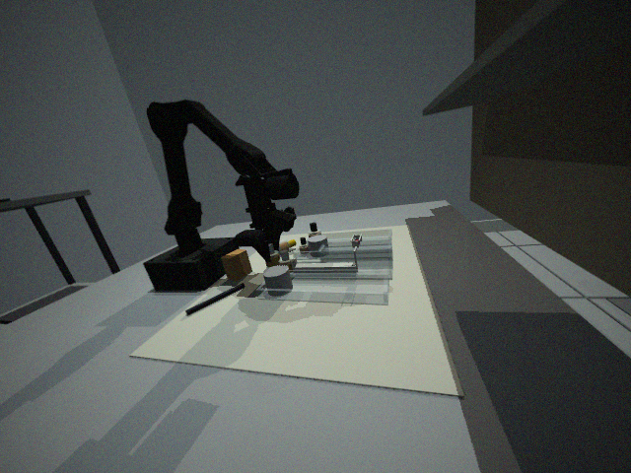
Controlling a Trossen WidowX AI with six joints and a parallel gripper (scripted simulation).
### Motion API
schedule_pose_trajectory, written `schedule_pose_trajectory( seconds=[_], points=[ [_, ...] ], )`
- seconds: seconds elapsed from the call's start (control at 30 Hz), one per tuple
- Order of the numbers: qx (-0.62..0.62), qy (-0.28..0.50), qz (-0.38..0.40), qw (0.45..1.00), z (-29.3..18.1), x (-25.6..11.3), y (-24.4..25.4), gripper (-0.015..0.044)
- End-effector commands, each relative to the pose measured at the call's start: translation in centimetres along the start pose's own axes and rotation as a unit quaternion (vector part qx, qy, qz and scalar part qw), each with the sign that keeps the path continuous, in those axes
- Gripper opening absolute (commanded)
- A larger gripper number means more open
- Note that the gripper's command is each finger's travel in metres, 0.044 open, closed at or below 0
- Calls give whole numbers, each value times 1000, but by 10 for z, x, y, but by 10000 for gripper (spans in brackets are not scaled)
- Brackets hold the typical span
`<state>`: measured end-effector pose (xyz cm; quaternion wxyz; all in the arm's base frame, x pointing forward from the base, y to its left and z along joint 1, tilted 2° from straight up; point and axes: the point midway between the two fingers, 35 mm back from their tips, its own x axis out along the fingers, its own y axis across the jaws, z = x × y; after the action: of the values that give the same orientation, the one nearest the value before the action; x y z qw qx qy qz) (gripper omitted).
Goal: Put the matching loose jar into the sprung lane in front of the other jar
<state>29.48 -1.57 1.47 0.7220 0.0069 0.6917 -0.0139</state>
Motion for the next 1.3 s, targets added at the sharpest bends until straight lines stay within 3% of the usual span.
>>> schedule_pose_trajectory(
  seconds=[0.0,1.27],
  points=[
    [-2,-11,2,1000,8,-2,1,0],
    [-2,-11,2,1000,21,-3,1,0]
  ],
)
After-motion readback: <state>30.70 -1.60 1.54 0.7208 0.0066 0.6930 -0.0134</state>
